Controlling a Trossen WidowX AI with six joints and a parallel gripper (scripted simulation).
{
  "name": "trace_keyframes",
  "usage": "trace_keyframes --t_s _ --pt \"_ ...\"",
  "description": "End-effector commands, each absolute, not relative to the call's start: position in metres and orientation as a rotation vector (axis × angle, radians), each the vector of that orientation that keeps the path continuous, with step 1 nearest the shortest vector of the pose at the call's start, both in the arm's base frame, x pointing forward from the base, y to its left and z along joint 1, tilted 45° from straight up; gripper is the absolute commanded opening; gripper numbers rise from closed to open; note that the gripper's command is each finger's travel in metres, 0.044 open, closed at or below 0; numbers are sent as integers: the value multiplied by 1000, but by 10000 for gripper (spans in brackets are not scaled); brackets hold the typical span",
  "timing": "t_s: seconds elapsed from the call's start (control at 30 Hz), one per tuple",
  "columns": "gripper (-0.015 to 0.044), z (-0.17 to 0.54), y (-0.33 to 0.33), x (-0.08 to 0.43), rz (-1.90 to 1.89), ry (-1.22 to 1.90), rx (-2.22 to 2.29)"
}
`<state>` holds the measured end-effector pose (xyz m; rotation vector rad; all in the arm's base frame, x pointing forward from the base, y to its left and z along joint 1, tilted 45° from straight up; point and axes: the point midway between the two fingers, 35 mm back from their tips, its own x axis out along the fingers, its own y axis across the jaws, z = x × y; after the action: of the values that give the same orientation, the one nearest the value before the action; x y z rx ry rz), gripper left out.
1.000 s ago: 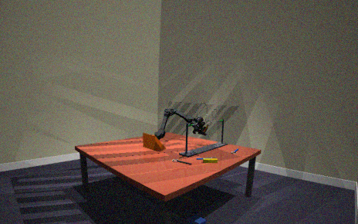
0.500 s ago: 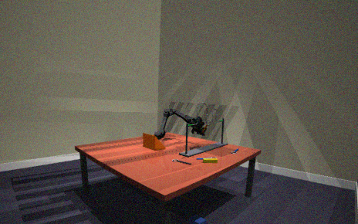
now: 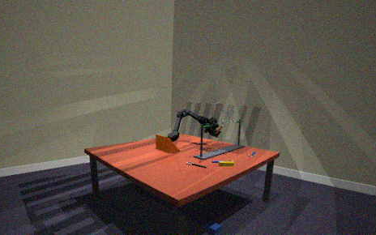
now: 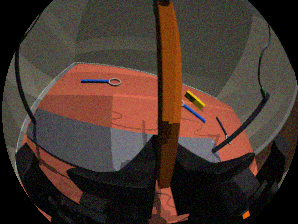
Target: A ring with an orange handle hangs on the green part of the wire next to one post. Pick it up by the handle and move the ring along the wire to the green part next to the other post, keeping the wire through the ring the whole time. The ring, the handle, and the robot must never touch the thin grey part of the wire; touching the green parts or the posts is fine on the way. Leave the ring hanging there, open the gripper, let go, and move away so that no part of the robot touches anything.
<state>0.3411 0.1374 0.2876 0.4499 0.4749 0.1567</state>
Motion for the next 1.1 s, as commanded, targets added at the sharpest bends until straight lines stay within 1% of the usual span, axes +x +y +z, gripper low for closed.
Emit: trace_keyframes --t_s 0.0,0.53,1.07 --pt "-150 282 126 342 129 474 386" --pt "-150 267 71 346 17 458 11" --pt "-150 276 13 350 -98 429 -379"
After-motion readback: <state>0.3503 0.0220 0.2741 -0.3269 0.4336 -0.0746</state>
